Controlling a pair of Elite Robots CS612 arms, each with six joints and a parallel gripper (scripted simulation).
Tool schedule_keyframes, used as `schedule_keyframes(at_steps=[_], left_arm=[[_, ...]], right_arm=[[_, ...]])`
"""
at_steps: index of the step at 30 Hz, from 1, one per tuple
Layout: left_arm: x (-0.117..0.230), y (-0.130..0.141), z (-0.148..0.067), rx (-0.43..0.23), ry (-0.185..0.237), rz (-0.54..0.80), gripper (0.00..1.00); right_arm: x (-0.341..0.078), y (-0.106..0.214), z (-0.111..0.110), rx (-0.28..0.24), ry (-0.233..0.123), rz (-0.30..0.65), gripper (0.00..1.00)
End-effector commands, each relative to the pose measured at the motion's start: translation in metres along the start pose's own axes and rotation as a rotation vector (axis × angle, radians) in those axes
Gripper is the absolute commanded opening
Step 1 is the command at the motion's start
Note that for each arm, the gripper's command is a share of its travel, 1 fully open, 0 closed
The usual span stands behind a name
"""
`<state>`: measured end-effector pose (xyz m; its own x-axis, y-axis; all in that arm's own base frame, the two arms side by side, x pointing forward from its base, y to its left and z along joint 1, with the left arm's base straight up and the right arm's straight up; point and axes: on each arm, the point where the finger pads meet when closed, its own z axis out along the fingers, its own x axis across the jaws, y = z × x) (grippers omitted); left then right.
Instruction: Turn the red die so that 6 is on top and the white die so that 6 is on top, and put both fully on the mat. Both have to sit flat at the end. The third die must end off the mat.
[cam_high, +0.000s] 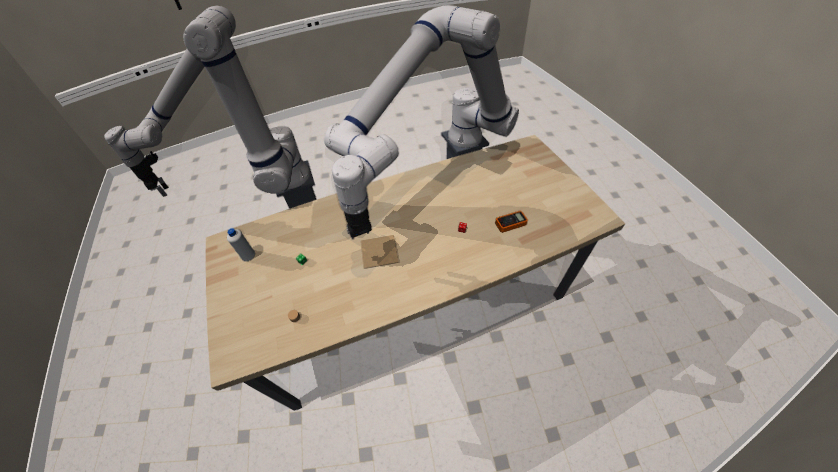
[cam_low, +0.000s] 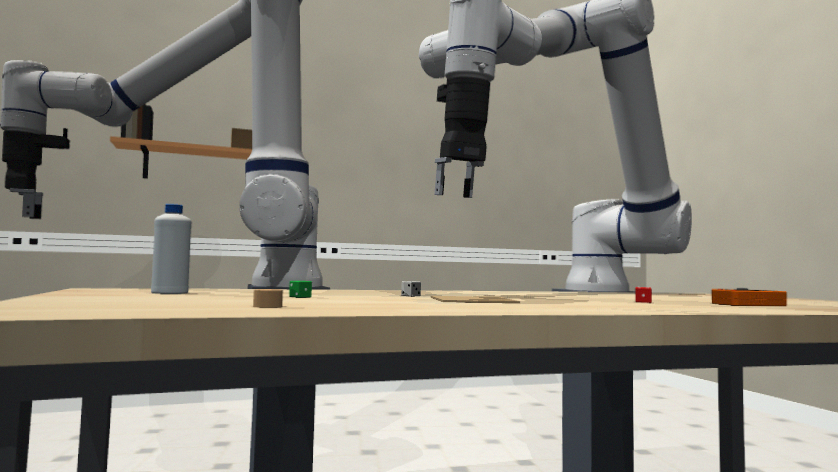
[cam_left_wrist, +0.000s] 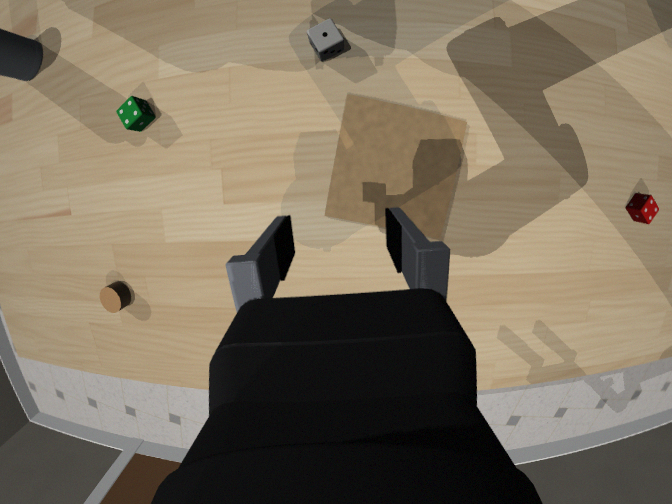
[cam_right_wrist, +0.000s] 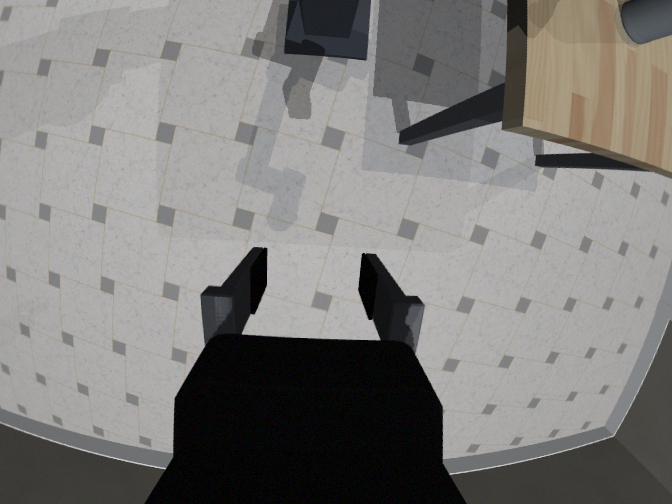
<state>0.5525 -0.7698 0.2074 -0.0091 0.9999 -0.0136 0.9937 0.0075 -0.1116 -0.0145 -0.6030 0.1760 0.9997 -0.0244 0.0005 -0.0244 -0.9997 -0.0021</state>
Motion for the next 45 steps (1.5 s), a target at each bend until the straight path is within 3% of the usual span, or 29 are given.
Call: schedule_keyframes(at_steps=[1,13,25,45], left_arm=[[-0.035,-0.013,0.006,-0.015,0.004,0.008,1.0],[-0.13,-0.064,0.031,-0.058,0.015,0.029,1.0],[-0.19,-0.106,0.05,-0.086,0.017,0.043,1.0],[-0.237,-0.144,0.066,-0.11,0.017,0.054,1.0]], right_arm=[[0.0,0.001,-0.001,-0.002,0.0,0.0,1.0],[0.0,0.001,-0.001,-0.002,0.0,0.0,1.0],[0.0,0.001,-0.001,-0.002,0.0,0.0,1.0],[0.0,0.001,-0.001,-0.002,0.0,0.0,1.0]])
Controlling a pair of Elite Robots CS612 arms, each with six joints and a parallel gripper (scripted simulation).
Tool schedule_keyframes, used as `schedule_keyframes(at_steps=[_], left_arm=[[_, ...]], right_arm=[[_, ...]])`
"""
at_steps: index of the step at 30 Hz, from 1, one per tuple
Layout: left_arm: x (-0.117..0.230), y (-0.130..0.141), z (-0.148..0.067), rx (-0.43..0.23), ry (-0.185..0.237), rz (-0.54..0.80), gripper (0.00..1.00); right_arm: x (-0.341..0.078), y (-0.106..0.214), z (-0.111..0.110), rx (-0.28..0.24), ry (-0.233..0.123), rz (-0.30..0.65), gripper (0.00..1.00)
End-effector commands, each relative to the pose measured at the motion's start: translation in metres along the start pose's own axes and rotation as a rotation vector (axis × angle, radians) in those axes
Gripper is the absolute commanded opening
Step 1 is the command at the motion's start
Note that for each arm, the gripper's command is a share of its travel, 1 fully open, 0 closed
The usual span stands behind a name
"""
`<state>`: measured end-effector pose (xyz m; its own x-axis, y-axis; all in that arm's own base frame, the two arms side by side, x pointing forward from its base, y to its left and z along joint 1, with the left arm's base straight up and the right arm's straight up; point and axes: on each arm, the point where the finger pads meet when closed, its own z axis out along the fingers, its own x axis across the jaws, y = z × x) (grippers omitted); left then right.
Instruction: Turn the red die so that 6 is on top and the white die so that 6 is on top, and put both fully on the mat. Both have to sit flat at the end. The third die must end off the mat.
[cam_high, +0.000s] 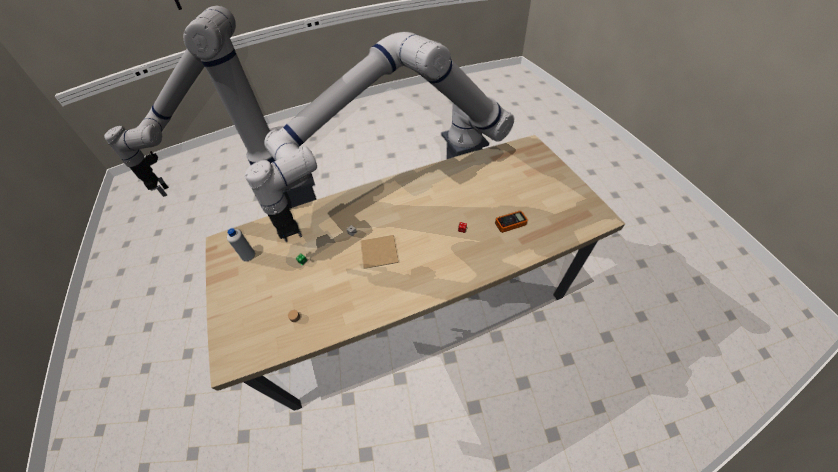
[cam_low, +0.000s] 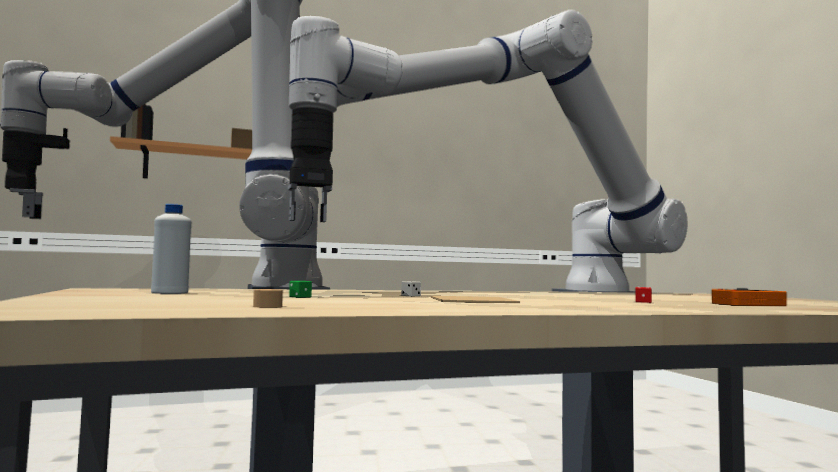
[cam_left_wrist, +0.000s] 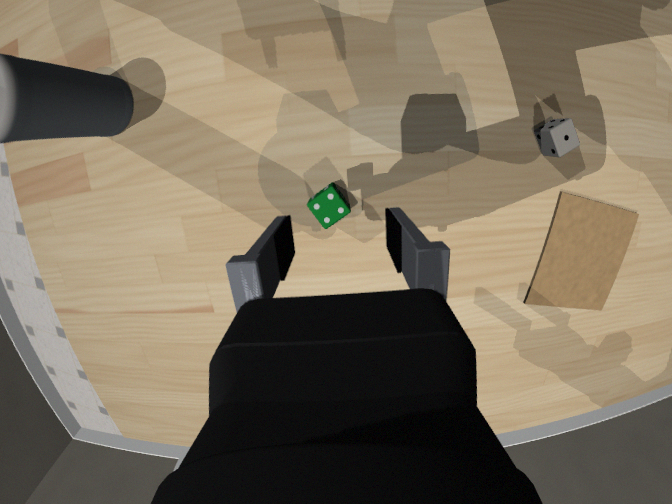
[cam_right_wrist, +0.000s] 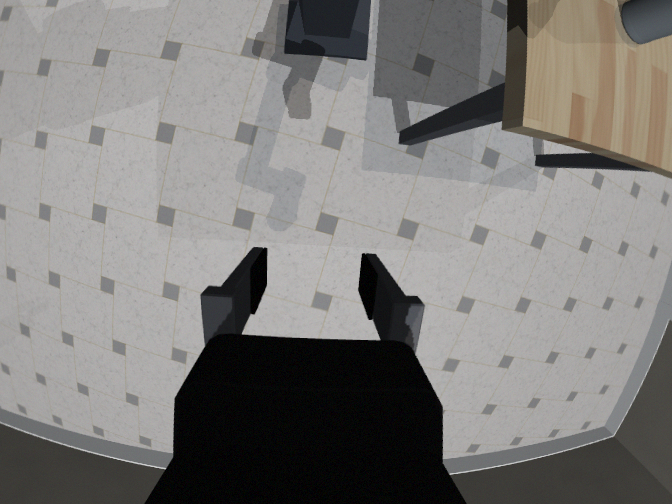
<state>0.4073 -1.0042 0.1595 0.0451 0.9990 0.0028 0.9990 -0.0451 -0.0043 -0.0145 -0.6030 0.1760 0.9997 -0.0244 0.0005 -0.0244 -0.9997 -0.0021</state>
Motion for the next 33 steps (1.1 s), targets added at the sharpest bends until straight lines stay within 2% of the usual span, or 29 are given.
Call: schedule_keyframes(at_steps=[1,26,29,33], left_arm=[[-0.006,-0.004,-0.001,-0.003,-0.003,0.001,1.0],[-0.008,-0.005,0.001,-0.004,-0.003,0.002,1.0],[-0.008,-0.005,0.01,-0.004,-0.003,0.002,1.0],[-0.008,-0.005,0.033,-0.004,-0.003,0.002,1.0]], right_arm=[[0.0,0.001,-0.001,-0.002,0.0,0.0,1.0],[0.0,0.001,-0.001,-0.002,0.0,0.0,1.0],[0.0,0.001,-0.001,-0.002,0.0,0.0,1.0],[0.0,0.001,-0.001,-0.002,0.0,0.0,1.0]])
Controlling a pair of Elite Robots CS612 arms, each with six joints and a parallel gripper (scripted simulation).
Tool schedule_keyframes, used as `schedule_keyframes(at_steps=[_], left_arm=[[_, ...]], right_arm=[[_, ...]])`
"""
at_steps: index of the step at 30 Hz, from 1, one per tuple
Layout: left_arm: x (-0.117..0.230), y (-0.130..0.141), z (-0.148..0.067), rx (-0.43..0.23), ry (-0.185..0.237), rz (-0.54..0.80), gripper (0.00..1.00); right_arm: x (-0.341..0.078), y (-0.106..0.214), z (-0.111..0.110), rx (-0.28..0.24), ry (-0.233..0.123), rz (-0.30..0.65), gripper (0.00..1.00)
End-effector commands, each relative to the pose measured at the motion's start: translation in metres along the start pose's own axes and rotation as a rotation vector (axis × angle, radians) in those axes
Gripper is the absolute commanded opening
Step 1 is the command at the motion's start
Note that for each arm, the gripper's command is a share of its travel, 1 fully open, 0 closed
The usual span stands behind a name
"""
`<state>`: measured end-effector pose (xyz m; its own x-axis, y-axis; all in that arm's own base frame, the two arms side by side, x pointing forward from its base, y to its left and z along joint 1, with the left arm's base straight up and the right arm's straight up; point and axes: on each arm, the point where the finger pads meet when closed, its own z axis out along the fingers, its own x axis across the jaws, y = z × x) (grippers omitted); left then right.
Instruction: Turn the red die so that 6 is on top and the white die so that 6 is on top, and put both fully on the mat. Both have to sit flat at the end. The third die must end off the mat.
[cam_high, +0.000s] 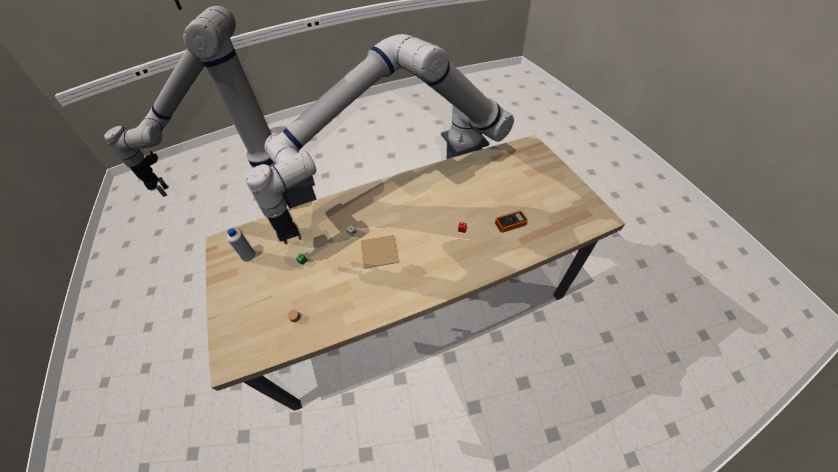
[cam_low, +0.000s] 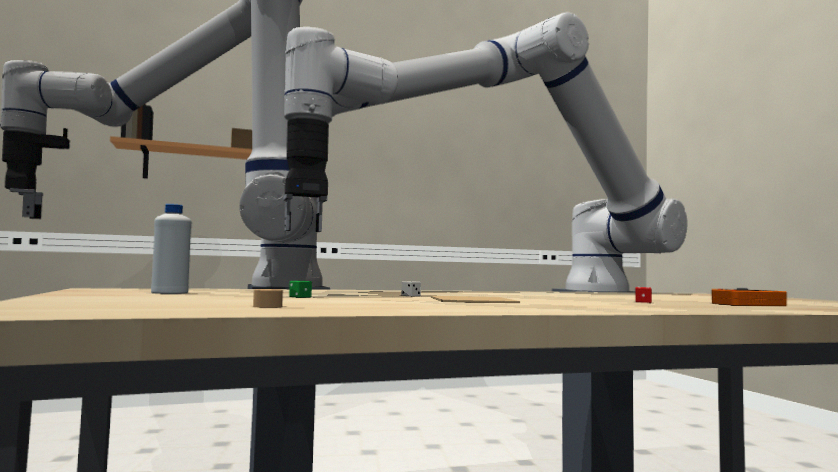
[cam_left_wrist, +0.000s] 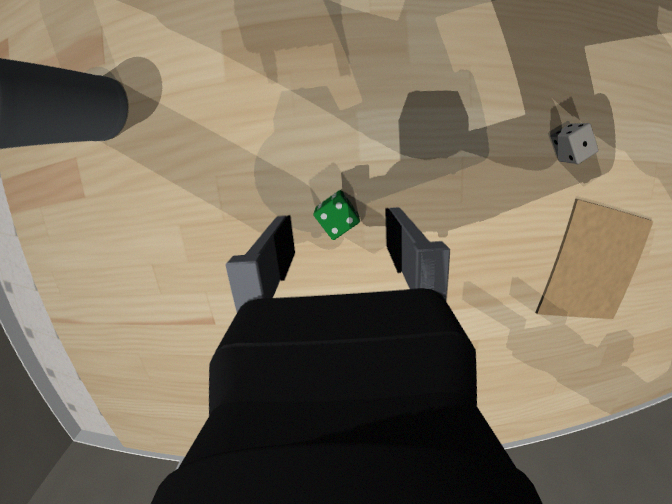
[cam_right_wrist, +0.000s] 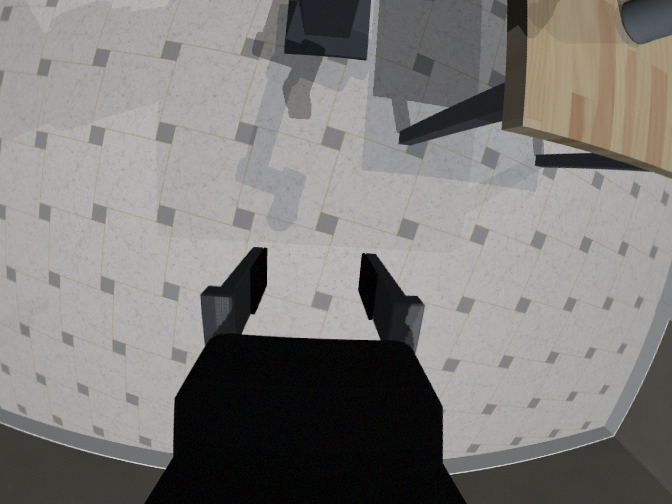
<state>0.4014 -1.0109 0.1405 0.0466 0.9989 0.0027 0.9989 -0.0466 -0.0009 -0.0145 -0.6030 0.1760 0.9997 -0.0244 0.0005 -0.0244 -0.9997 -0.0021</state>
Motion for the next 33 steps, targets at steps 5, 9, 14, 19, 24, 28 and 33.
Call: schedule_keyframes(at_steps=[5,9,14,19,24,28,33], left_arm=[[-0.001,0.001,0.037,-0.001,-0.003,0.0,1.0],[-0.001,0.001,0.065,-0.001,-0.003,0.0,1.0],[-0.001,0.001,0.08,-0.001,-0.003,0.0,1.0],[-0.001,0.001,0.081,-0.001,-0.003,0.0,1.0],[-0.001,0.001,0.081,-0.001,-0.003,0.0,1.0],[-0.001,0.001,0.081,-0.001,-0.003,0.0,1.0],[-0.001,0.001,0.081,-0.001,-0.003,0.0,1.0]], right_arm=[[0.0,0.001,-0.001,-0.002,0.0,0.0,1.0],[0.0,0.001,-0.001,-0.002,0.0,0.0,1.0],[0.0,0.001,-0.001,-0.002,0.0,0.0,1.0],[0.0,0.001,-0.001,-0.002,0.0,0.0,1.0],[0.0,0.001,-0.001,-0.002,0.0,0.0,1.0],[0.0,0.001,-0.001,-0.002,0.0,0.0,1.0],[0.0,0.001,-0.001,-0.002,0.0,0.0,1.0]])
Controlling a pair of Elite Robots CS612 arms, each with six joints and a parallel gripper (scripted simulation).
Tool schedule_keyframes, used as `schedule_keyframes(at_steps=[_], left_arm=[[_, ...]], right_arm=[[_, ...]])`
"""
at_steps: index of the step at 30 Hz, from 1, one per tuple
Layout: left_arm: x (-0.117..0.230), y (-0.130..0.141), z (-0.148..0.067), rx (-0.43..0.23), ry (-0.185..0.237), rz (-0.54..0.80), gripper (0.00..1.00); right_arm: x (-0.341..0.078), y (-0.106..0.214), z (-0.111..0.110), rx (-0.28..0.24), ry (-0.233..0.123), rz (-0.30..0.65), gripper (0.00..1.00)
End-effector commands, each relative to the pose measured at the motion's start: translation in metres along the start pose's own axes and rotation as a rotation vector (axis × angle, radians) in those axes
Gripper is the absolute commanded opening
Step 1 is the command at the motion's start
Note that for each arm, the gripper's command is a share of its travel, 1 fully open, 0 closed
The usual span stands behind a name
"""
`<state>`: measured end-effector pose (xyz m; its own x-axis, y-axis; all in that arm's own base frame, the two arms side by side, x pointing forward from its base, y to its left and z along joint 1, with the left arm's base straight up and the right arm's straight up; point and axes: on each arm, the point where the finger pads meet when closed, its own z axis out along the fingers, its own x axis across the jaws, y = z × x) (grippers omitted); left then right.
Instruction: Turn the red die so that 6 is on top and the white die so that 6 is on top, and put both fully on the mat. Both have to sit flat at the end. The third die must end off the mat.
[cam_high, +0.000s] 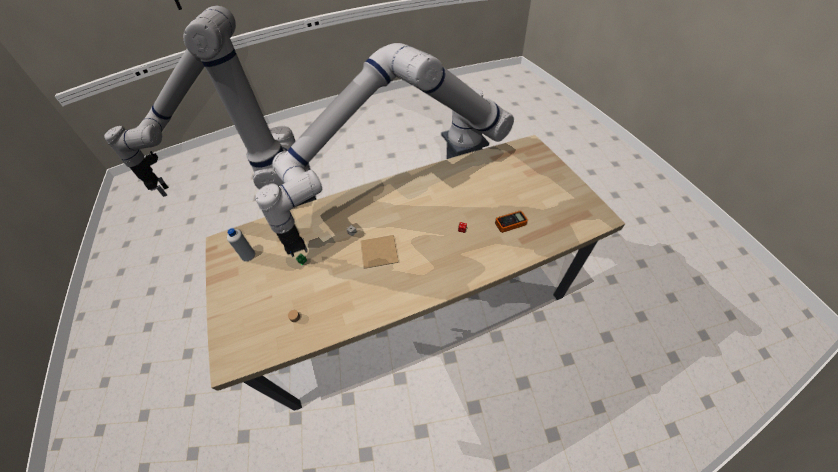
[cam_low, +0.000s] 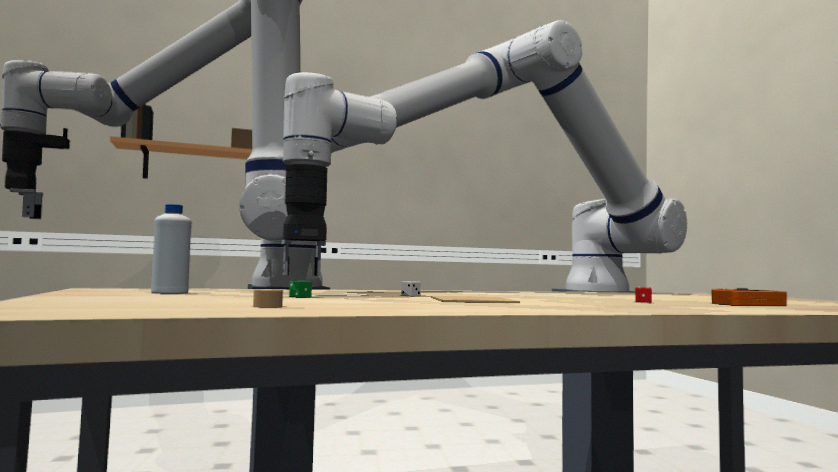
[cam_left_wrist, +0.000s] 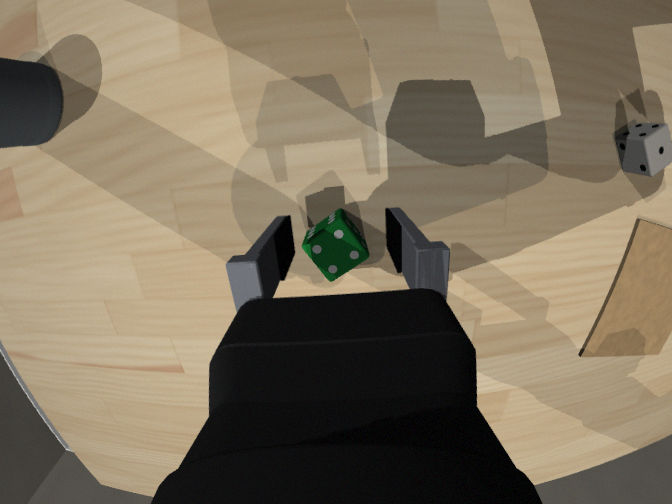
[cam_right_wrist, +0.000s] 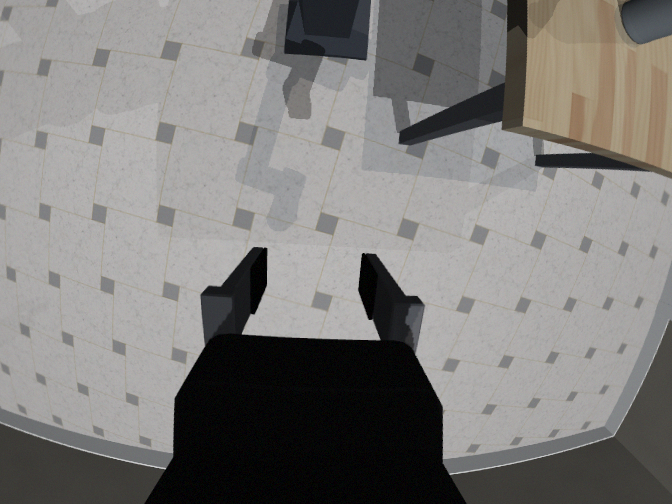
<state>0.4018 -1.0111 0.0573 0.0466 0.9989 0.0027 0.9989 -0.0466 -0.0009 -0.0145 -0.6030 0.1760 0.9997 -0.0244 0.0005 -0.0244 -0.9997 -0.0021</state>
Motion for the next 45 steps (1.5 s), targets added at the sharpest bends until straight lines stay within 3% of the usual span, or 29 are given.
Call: schedule_keyframes(at_steps=[1,30,45], left_arm=[[-0.001,0.0,-0.002,-0.001,-0.003,0.0,1.0],[0.001,0.0,-0.002,-0.001,-0.003,0.0,1.0],[0.024,-0.006,-0.002,-0.001,-0.003,0.0,1.0]], right_arm=[[0.0,0.001,-0.001,-0.002,0.0,0.0,1.0],[0.0,0.001,-0.001,-0.002,0.0,0.0,1.0],[0.0,0.001,-0.001,-0.002,0.0,0.0,1.0]])
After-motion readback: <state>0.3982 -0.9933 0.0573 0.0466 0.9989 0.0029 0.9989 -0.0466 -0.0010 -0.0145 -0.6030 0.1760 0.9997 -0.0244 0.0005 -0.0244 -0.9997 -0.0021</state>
